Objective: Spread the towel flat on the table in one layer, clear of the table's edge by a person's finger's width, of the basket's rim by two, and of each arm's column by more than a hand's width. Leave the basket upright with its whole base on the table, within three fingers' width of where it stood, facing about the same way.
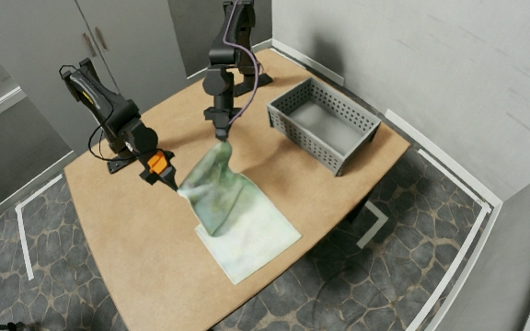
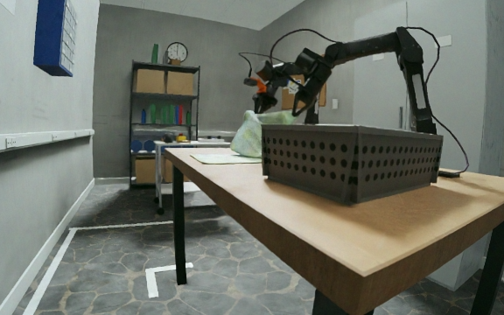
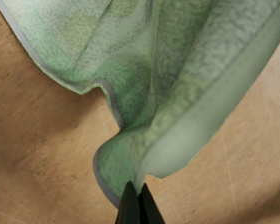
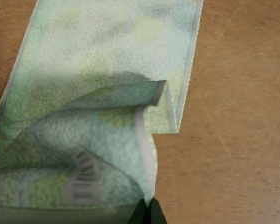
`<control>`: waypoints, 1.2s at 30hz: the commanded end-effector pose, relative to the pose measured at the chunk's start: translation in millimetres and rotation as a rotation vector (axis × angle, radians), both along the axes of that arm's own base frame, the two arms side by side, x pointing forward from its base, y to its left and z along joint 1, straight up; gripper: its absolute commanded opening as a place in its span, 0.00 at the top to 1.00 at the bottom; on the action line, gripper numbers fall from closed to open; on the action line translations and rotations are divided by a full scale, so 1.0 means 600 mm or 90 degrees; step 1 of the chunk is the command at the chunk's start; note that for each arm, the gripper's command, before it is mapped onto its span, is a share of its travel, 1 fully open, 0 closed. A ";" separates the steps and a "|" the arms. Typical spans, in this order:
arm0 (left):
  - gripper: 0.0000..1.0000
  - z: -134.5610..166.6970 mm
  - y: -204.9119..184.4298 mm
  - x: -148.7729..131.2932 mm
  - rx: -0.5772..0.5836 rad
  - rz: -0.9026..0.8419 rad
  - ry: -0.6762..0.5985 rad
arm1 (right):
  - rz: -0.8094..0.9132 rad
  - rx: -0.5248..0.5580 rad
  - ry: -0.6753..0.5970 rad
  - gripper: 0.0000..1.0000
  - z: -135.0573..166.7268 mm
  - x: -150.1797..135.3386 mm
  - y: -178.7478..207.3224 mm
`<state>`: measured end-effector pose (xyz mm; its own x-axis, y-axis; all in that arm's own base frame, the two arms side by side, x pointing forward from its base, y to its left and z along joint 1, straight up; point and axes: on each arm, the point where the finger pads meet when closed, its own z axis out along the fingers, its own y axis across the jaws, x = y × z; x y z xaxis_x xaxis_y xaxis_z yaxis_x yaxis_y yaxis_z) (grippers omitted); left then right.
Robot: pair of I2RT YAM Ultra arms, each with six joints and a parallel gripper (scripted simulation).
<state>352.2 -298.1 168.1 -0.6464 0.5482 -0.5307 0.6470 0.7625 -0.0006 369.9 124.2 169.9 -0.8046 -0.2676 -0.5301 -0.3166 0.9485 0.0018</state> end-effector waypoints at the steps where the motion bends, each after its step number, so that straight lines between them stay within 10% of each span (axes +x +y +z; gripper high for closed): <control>1: 1.00 0.004 -0.018 -0.021 -0.031 -0.019 -0.038 | -0.009 0.011 -0.047 1.00 -0.003 -0.012 -0.017; 36: 1.00 -0.223 -0.088 -0.211 -0.018 -0.186 -0.016 | -0.025 0.010 -0.045 1.00 -0.210 -0.199 -0.087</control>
